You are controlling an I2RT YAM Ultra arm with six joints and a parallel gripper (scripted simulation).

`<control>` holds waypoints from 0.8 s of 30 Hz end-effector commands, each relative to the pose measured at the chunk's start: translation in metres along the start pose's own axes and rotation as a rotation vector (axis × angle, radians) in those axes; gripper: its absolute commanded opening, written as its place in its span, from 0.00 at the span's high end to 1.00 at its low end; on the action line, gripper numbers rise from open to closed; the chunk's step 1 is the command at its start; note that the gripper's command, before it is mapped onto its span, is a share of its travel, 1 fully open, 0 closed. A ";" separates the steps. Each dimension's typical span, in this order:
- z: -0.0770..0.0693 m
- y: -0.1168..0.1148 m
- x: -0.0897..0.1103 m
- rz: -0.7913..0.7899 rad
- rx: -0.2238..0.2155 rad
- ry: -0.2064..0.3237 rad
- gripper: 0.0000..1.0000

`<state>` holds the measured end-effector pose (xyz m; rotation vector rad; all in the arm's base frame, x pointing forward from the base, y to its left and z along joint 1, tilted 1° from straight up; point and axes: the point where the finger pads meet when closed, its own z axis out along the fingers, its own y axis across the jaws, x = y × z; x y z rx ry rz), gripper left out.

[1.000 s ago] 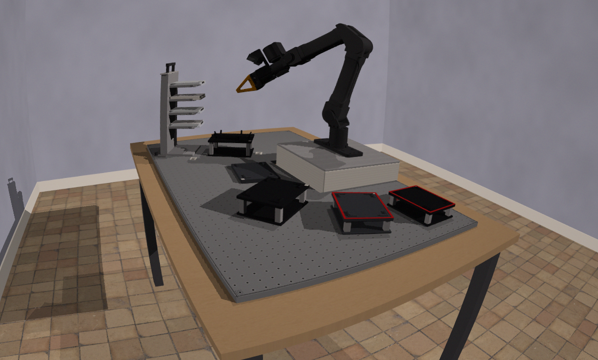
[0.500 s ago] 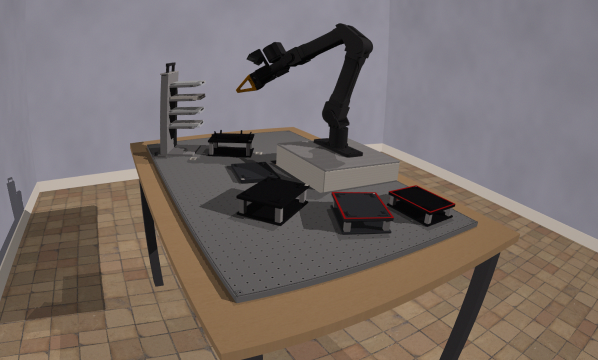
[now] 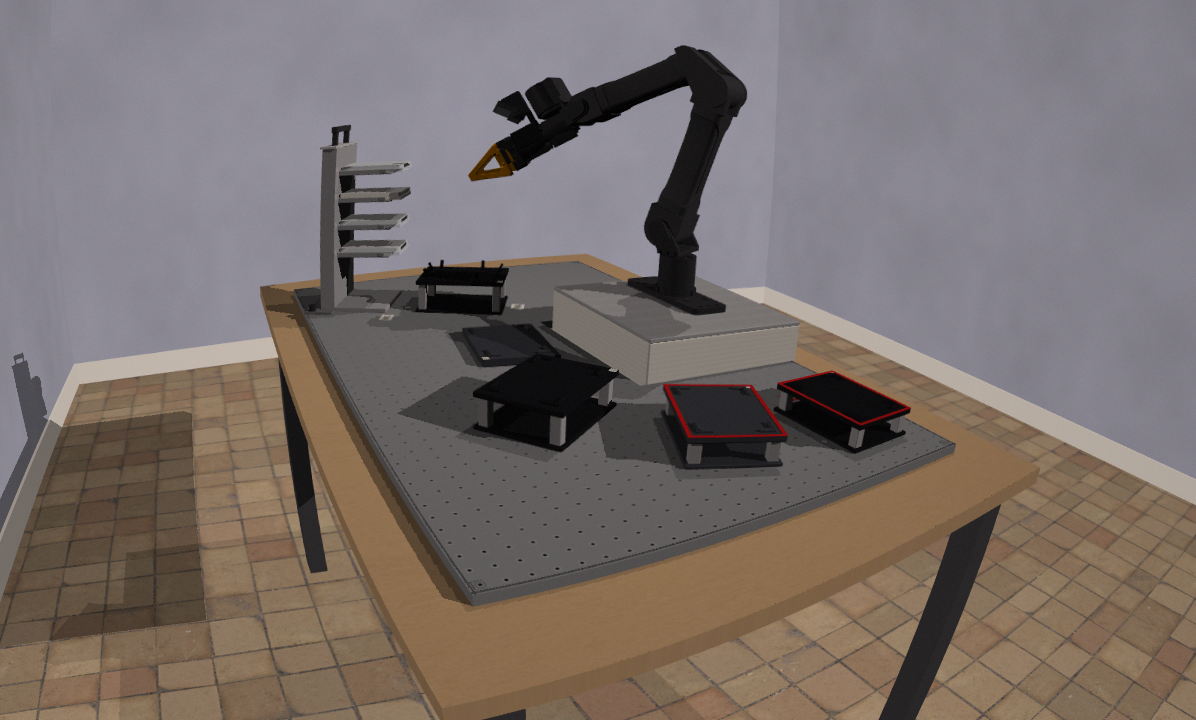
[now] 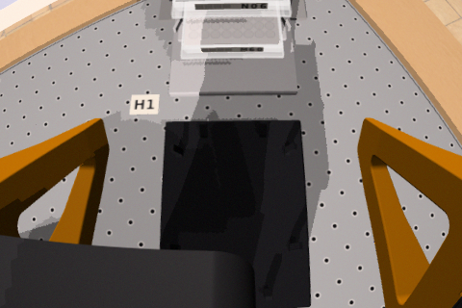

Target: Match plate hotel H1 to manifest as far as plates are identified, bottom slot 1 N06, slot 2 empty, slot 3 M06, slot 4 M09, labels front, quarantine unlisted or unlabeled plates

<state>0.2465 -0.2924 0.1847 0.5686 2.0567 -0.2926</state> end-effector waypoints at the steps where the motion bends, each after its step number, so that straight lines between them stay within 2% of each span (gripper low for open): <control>1: -0.017 0.004 -0.035 -0.040 -0.002 -0.057 0.00; 17: -0.043 0.004 -0.073 -0.037 0.000 -0.054 0.00; 24: -0.043 0.004 -0.073 -0.036 0.000 -0.053 0.00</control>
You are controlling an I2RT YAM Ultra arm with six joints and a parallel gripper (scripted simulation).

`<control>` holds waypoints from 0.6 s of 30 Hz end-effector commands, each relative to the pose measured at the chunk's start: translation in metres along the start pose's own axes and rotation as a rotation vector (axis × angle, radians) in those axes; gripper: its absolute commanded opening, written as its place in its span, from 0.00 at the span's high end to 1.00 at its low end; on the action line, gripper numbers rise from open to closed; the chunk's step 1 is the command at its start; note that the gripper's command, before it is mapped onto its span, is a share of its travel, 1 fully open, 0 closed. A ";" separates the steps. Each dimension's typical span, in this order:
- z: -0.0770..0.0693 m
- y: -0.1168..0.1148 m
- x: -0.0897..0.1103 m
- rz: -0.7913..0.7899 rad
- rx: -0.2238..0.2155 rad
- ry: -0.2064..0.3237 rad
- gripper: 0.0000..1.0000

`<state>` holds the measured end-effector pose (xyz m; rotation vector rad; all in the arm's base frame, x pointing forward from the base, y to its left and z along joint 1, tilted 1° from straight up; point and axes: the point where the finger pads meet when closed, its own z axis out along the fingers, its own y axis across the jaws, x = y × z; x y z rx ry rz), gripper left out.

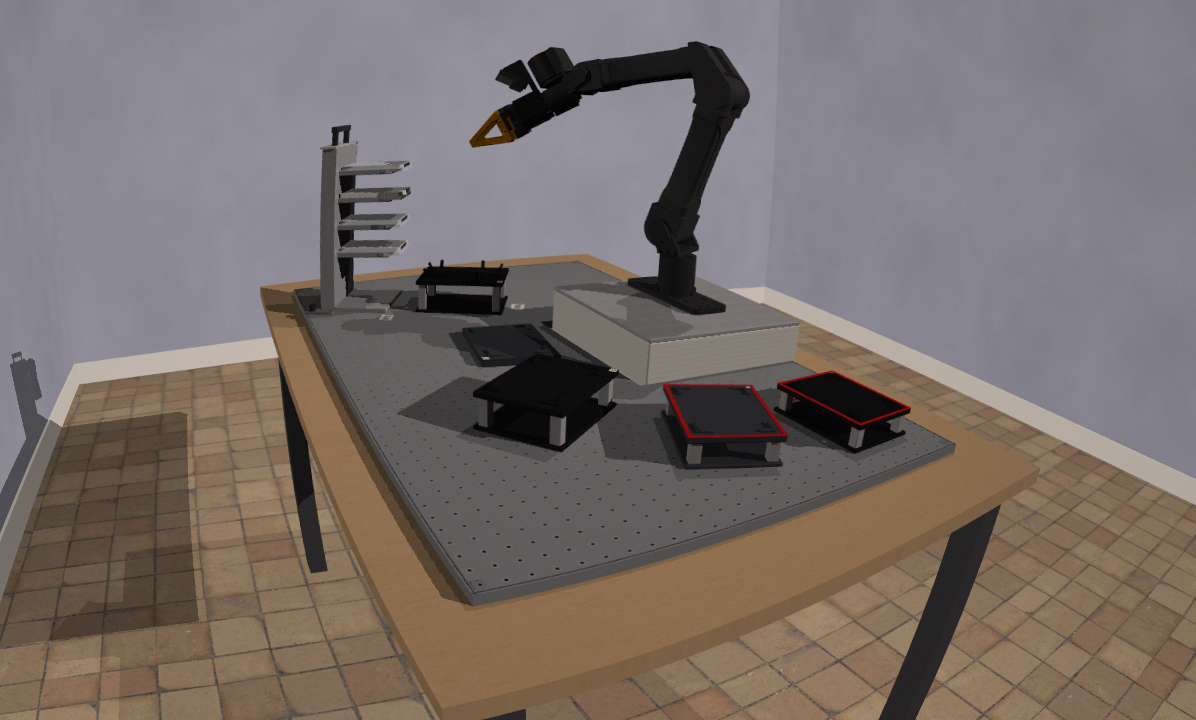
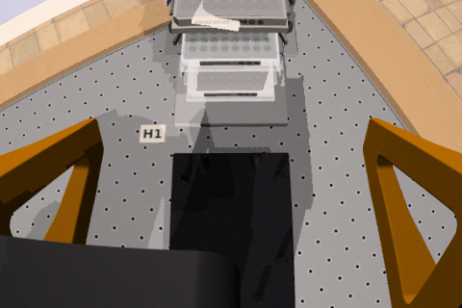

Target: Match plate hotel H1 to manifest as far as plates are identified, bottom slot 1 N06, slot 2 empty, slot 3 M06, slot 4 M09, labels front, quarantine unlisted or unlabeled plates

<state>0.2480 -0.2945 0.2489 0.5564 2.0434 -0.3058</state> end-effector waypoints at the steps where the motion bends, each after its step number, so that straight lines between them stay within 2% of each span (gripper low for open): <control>1: -0.011 0.004 -0.017 -0.026 -0.003 -0.036 0.00; 5: -0.011 0.002 -0.021 -0.034 0.001 -0.051 0.00; 18: -0.011 0.002 -0.021 -0.034 0.001 -0.051 0.00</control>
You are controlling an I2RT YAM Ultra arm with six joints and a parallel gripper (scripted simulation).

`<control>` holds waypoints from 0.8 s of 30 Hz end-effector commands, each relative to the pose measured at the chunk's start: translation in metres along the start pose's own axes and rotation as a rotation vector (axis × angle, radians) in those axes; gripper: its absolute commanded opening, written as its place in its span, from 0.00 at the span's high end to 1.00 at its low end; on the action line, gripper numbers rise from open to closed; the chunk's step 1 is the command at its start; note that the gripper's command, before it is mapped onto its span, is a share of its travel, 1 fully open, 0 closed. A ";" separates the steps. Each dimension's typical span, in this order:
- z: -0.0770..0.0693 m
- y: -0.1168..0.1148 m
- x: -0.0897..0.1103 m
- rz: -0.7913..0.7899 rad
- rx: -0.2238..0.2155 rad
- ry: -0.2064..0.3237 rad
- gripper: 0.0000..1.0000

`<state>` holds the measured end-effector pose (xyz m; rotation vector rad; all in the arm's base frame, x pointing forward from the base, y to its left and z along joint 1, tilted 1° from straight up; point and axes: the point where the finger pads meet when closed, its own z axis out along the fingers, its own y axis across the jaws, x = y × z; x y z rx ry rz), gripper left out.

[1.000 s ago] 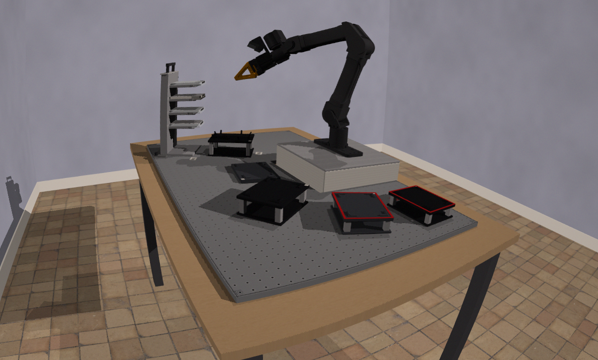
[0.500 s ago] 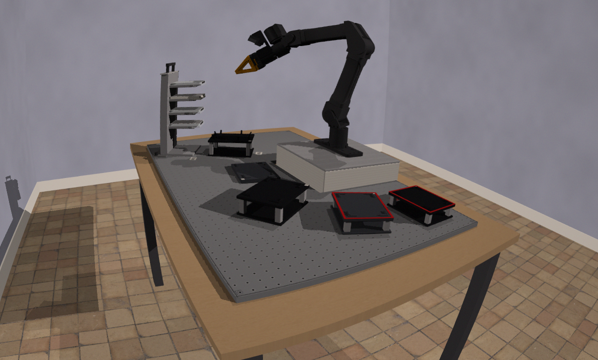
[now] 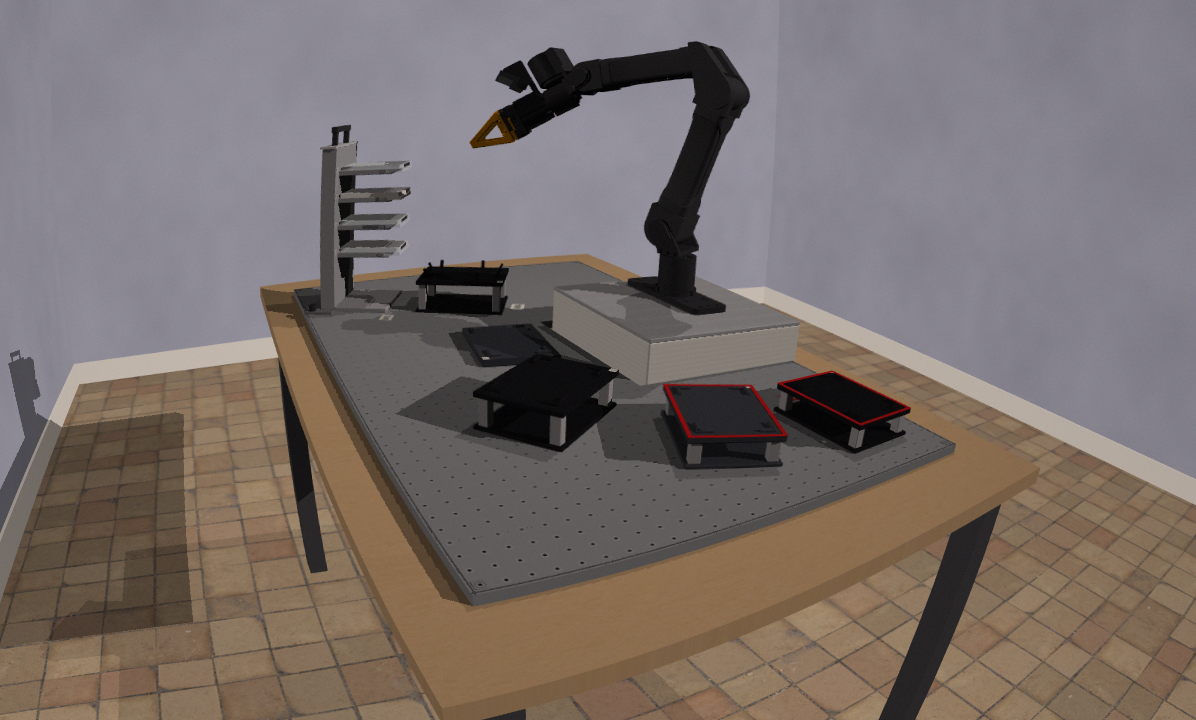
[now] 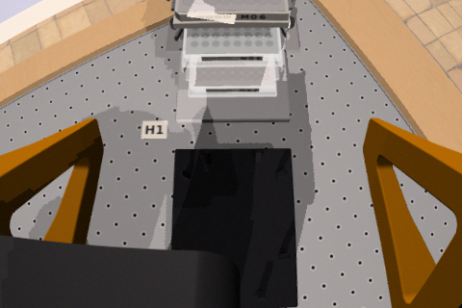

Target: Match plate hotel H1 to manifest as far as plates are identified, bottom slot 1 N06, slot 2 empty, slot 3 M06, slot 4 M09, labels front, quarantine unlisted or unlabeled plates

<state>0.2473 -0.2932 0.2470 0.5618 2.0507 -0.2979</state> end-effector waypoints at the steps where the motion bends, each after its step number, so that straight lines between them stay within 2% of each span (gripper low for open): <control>1: -0.011 0.002 -0.023 -0.039 0.004 -0.060 0.00; 21: -0.011 0.002 -0.023 -0.039 0.004 -0.060 0.00; 22: -0.002 0.003 -0.020 -0.032 -0.008 -0.047 0.00; 24: 0.004 0.001 -0.017 -0.021 -0.003 -0.038 0.00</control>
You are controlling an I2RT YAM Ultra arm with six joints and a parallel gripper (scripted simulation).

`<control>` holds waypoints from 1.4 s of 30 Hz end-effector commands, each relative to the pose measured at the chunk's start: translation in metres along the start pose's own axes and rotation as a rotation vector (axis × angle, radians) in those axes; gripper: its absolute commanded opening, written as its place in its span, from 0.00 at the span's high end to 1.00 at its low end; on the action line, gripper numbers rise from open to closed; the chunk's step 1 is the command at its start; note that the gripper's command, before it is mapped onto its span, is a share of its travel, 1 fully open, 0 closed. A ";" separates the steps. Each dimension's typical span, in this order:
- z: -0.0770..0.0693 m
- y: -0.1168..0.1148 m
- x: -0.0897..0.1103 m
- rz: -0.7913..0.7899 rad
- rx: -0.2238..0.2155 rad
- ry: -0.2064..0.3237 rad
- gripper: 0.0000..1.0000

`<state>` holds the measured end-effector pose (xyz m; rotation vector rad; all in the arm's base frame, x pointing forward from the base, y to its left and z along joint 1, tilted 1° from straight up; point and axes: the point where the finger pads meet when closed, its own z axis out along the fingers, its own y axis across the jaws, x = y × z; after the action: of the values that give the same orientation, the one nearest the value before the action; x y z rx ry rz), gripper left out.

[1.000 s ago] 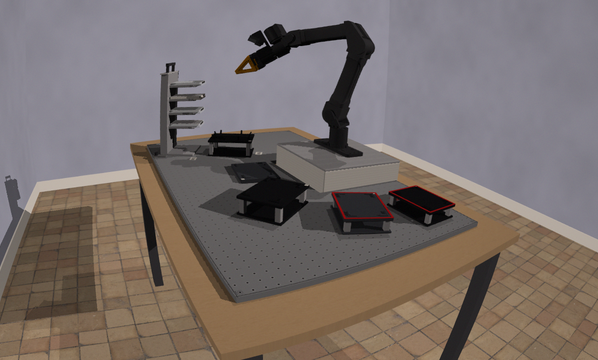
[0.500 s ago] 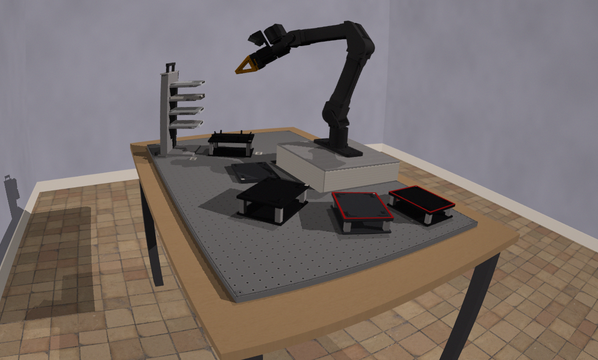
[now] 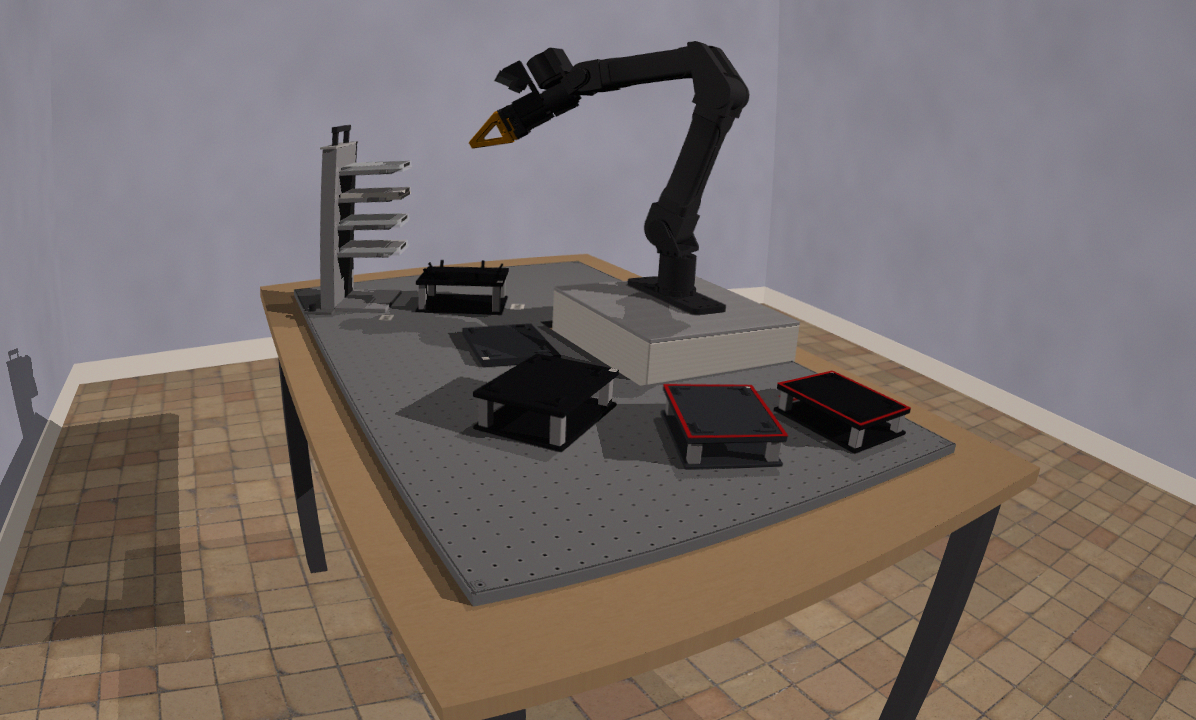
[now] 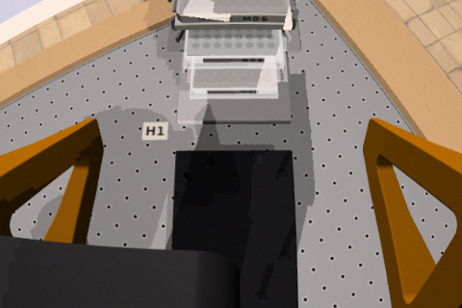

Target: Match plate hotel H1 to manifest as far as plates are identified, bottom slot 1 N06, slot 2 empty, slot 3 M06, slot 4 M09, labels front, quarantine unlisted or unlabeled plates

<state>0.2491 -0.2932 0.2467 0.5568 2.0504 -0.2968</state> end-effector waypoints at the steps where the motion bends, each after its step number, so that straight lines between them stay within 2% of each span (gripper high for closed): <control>1: 0.004 -0.001 -0.016 -0.018 0.004 -0.036 0.00; 5: 0.016 0.001 0.001 -0.001 -0.005 -0.003 0.00; 8: 0.016 0.001 -0.001 -0.005 -0.003 -0.010 0.00; 9: 0.003 0.000 -0.024 -0.031 0.015 -0.067 0.00; 11: 0.018 -0.001 -0.014 -0.017 0.004 -0.035 0.00; 16: 0.031 0.001 0.004 -0.001 -0.005 -0.003 0.00; 18: 0.032 0.000 -0.003 -0.008 -0.001 -0.016 0.00; 23: 0.041 0.001 0.000 -0.006 -0.002 -0.013 0.00; 25: 0.041 0.001 0.000 -0.006 -0.002 -0.013 0.00; 26: 0.034 0.001 -0.006 -0.014 0.008 -0.037 0.00; 27: 0.043 0.001 0.000 -0.007 -0.002 -0.016 0.00; 31: 0.051 0.001 0.002 -0.006 -0.003 -0.012 0.00; 35: 0.058 0.002 0.007 -0.003 -0.004 -0.006 0.00; 38: 0.062 0.001 -0.001 -0.010 0.000 -0.021 0.00; 42: 0.065 0.001 -0.001 -0.010 0.000 -0.022 0.00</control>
<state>0.2919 -0.3161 0.2036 0.5578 2.0669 -0.2836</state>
